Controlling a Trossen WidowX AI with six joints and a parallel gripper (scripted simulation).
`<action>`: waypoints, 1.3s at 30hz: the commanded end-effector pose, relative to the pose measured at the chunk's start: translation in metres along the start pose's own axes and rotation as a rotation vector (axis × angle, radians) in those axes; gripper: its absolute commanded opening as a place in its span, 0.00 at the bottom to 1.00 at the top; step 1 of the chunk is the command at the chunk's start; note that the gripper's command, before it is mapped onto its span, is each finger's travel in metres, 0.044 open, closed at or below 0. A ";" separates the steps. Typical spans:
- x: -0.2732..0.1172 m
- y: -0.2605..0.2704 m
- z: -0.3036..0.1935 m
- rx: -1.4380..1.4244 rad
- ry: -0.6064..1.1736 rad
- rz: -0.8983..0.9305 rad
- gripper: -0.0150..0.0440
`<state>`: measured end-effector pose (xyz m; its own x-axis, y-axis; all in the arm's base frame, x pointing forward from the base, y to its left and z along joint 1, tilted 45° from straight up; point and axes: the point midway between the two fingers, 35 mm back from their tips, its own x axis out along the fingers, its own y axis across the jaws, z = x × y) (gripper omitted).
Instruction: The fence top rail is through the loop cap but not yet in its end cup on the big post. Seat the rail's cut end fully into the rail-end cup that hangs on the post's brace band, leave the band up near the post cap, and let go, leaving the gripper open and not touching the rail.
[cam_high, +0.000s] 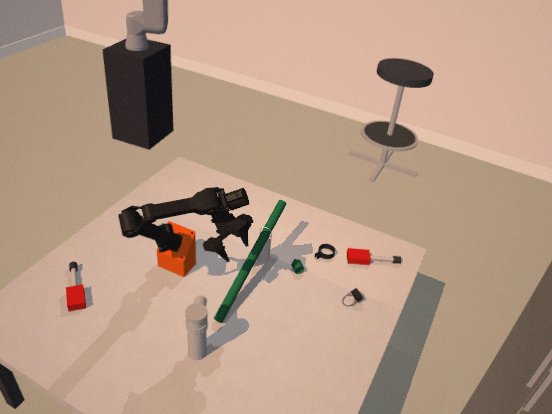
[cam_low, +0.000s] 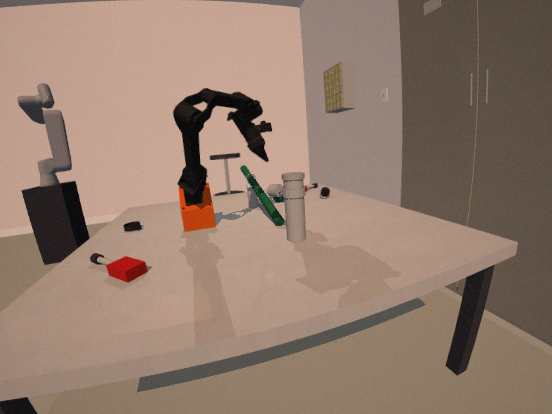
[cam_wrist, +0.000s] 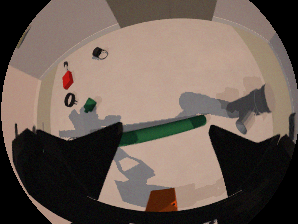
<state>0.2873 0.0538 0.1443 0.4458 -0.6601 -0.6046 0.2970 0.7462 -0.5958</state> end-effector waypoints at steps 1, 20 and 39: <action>-0.005 -0.005 -0.006 -0.099 -0.028 -0.060 1.00; 0.013 -0.075 0.002 -0.846 0.104 0.103 1.00; 0.004 -0.180 -0.006 -1.790 -0.106 0.252 1.00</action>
<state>0.2558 -0.0498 0.2037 0.3255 -0.5648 -0.7583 -0.8210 0.2290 -0.5230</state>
